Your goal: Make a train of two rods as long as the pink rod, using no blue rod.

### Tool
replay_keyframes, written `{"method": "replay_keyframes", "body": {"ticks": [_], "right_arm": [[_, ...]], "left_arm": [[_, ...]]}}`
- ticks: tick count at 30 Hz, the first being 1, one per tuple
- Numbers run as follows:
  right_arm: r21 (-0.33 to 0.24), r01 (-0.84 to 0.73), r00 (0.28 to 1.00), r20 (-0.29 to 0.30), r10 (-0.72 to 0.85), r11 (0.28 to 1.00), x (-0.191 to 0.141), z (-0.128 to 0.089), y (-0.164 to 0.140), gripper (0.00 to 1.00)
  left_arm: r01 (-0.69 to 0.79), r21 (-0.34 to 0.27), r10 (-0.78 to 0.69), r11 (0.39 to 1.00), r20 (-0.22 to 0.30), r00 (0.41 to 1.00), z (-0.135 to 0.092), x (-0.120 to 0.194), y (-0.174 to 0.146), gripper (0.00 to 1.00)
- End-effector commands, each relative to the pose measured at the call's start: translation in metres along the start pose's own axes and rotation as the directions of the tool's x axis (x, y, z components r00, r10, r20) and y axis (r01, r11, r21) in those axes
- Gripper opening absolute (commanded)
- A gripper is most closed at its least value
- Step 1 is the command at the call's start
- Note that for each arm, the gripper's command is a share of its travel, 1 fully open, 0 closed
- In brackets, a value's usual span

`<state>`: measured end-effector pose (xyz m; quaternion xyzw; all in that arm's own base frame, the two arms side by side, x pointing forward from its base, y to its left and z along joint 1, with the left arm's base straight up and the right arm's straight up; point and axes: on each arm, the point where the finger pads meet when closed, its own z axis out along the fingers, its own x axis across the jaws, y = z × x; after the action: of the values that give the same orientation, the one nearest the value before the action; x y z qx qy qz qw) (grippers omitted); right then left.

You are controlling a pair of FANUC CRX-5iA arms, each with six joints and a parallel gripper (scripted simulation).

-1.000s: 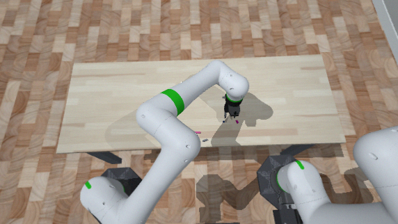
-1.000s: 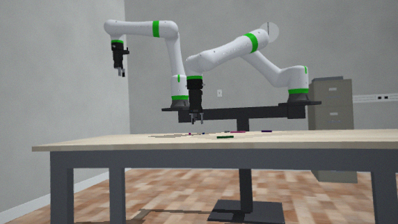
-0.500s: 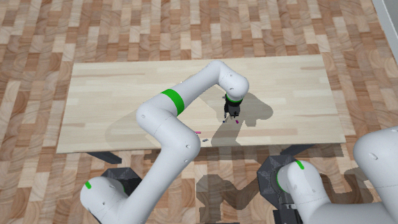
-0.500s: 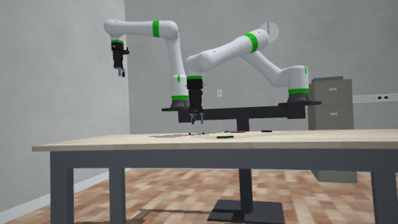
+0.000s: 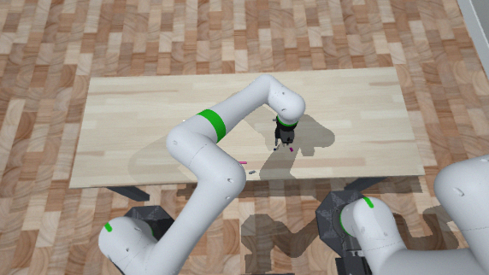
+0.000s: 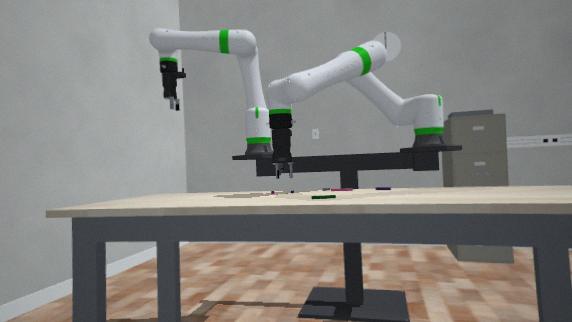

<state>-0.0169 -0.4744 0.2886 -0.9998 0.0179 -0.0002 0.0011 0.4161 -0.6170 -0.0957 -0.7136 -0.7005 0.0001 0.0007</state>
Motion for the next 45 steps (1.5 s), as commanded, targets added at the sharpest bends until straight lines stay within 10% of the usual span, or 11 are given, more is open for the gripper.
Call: {"method": "replay_keyframes", "body": {"ticks": [1, 22, 45], "right_arm": [[-0.002, 0.0, 1.0, 0.0, 0.0, 1.0, 0.0, -0.001, 0.0, 1.0], [-0.002, 0.0, 1.0, 0.0, 0.0, 1.0, 0.0, -0.001, 0.0, 1.0], [-0.002, 0.0, 1.0, 0.0, 0.0, 1.0, 0.0, -0.001, 0.0, 1.0]], "left_arm": [[0.0, -0.002, 0.0, 1.0, 0.003, 1.0, -0.003, 0.024, -0.023, 1.0], [0.001, -0.002, -0.001, 1.0, 0.002, 1.0, -0.001, 0.113, -0.114, 1.0], [0.001, -0.002, -0.001, 1.0, 0.002, 1.0, -0.001, 0.114, -0.115, 1.0]]}}
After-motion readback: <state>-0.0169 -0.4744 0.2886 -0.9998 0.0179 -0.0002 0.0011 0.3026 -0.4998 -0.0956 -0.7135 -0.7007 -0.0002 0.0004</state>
